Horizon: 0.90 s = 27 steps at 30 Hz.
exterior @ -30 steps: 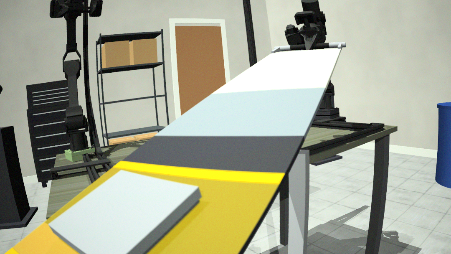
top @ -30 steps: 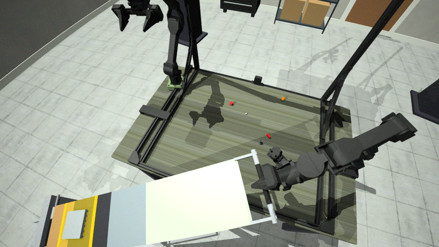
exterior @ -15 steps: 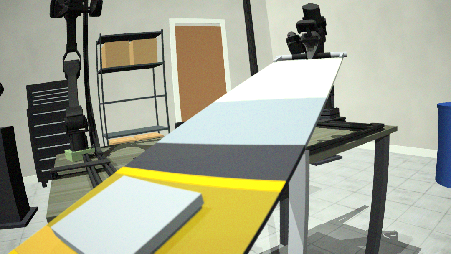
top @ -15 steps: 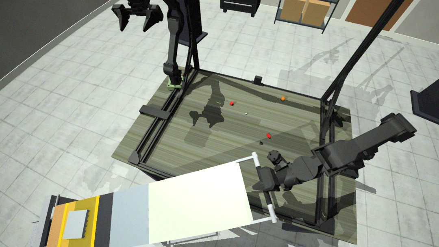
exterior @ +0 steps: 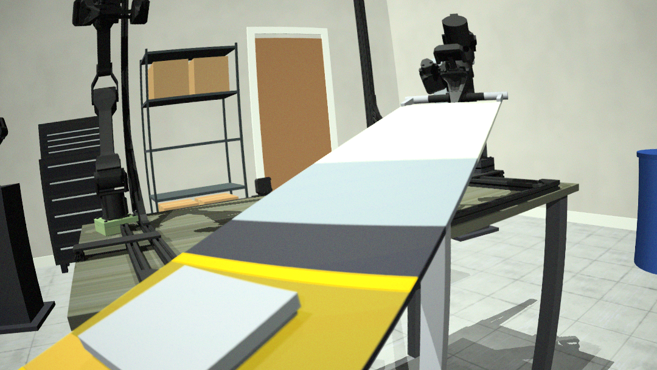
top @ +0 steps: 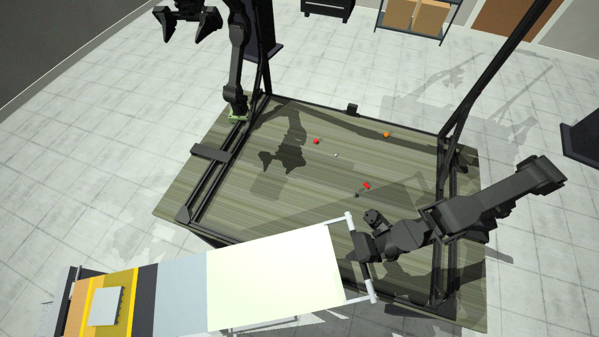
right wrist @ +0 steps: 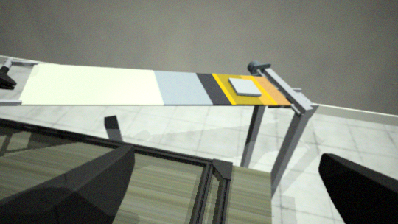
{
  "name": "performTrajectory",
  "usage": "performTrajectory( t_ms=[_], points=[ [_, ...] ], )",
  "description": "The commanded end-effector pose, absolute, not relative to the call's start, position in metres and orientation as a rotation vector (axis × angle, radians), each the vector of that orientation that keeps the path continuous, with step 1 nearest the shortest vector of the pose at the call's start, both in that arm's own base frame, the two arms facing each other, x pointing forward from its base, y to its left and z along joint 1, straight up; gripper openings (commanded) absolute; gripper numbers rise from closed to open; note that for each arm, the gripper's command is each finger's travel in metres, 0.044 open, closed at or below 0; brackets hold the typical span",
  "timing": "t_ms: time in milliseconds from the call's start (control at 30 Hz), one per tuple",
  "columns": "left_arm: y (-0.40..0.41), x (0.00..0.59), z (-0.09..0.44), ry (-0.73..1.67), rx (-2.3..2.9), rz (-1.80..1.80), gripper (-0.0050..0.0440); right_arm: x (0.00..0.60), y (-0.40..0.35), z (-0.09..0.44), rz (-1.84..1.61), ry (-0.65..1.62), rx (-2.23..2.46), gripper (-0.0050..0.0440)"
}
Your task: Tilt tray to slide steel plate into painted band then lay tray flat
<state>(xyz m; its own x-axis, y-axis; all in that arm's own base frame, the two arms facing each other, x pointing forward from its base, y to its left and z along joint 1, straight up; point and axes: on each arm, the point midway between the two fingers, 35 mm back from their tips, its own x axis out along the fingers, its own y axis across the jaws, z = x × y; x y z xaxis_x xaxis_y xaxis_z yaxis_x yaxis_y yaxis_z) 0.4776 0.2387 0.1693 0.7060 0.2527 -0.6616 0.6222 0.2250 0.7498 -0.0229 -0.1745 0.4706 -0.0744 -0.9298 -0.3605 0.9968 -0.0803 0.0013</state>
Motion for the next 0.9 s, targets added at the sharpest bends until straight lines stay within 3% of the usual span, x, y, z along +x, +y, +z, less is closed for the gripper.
performTrajectory(
  t_ms=[0, 867],
  points=[
    [0.238, 0.475, 0.162, 0.82, 1.35, -0.315, 0.0, -0.023, -0.174, 0.471, -1.629, 0.281, 0.304, 0.044],
    [0.235, 0.465, 0.103, 0.892, 1.309, -0.396, 0.0, -0.023, -0.174, 0.471, -1.629, 0.281, 0.304, 0.044]
  ],
)
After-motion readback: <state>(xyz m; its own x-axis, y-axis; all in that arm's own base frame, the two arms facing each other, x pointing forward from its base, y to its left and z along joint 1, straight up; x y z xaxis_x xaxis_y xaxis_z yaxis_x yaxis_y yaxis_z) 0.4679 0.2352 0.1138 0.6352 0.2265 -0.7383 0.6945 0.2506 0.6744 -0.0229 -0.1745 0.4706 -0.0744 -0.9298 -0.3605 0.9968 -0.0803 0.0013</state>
